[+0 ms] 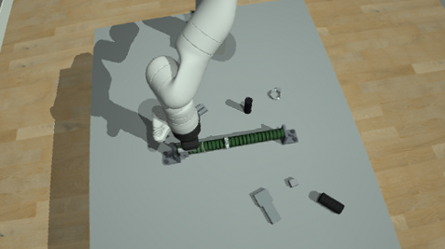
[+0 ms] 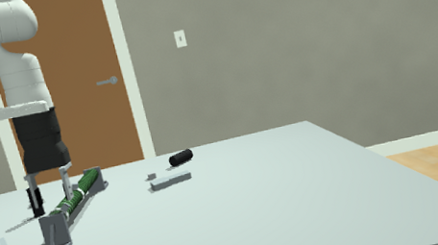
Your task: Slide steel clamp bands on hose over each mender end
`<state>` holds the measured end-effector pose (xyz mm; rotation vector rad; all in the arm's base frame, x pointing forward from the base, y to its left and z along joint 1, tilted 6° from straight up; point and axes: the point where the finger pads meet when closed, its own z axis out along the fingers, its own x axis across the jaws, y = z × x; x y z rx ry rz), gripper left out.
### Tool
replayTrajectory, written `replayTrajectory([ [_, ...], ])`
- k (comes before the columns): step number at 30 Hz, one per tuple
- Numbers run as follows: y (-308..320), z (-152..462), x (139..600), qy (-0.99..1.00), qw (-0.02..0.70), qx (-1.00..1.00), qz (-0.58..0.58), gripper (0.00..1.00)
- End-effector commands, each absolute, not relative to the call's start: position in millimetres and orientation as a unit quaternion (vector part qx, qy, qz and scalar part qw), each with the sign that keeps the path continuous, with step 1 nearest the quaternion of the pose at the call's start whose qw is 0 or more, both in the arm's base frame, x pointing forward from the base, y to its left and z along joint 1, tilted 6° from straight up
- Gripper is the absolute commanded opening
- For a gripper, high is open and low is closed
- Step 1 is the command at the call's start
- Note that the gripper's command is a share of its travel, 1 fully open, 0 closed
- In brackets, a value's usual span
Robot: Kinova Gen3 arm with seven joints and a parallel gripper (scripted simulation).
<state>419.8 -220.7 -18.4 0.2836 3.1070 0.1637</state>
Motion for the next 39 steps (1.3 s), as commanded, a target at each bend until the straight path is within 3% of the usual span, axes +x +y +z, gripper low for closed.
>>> replayTrajectory([
  [1,-221,-18,420,0.994,0.010,0.091,0.052,1.00],
  [17,-217,-58,421,0.994,0.010,0.091,0.052,1.00],
  [33,-217,-59,421,0.994,0.010,0.091,0.052,1.00],
  [34,-217,-59,421,0.994,0.010,0.091,0.052,0.75],
  [39,-217,-59,421,0.994,0.010,0.091,0.052,0.75],
])
